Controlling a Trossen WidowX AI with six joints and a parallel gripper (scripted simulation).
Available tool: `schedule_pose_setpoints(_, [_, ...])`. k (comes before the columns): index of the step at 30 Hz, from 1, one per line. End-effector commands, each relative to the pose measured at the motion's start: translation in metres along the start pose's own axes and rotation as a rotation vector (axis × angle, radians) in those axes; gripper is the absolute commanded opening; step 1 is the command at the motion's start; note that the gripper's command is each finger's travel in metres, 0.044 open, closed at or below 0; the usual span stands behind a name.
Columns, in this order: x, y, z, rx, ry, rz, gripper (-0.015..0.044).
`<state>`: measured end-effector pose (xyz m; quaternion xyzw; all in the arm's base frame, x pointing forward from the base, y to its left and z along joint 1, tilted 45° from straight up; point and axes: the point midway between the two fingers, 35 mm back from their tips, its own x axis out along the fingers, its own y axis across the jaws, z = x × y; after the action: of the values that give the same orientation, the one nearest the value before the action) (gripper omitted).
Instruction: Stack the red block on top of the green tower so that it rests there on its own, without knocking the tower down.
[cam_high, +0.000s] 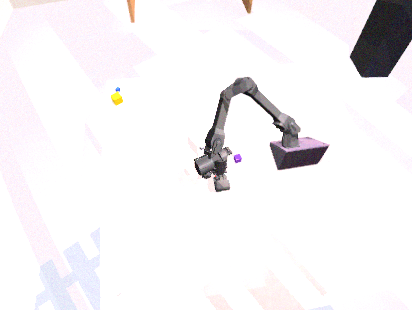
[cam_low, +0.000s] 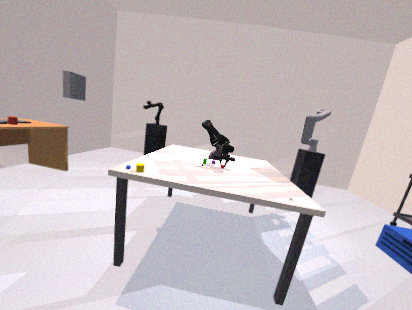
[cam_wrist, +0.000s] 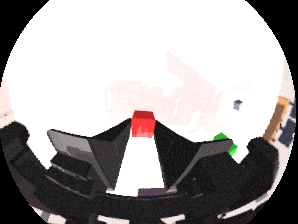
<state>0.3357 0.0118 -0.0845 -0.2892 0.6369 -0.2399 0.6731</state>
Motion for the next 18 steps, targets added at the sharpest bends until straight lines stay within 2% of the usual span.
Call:
schedule_pose_setpoints(1, [0.000,0.000,0.000,-0.007,-0.002,-0.005,0.0079])
schedule_pose_setpoints(5, [0.000,0.000,0.000,-0.007,-0.002,-0.005,0.0052])
schedule_pose_setpoints(7, [-0.003,0.000,0.000,-0.007,-0.002,-0.005,0.0000])
schedule_pose_setpoints(18, [-0.051,0.001,0.000,-0.007,-0.002,-0.002,0.0000])
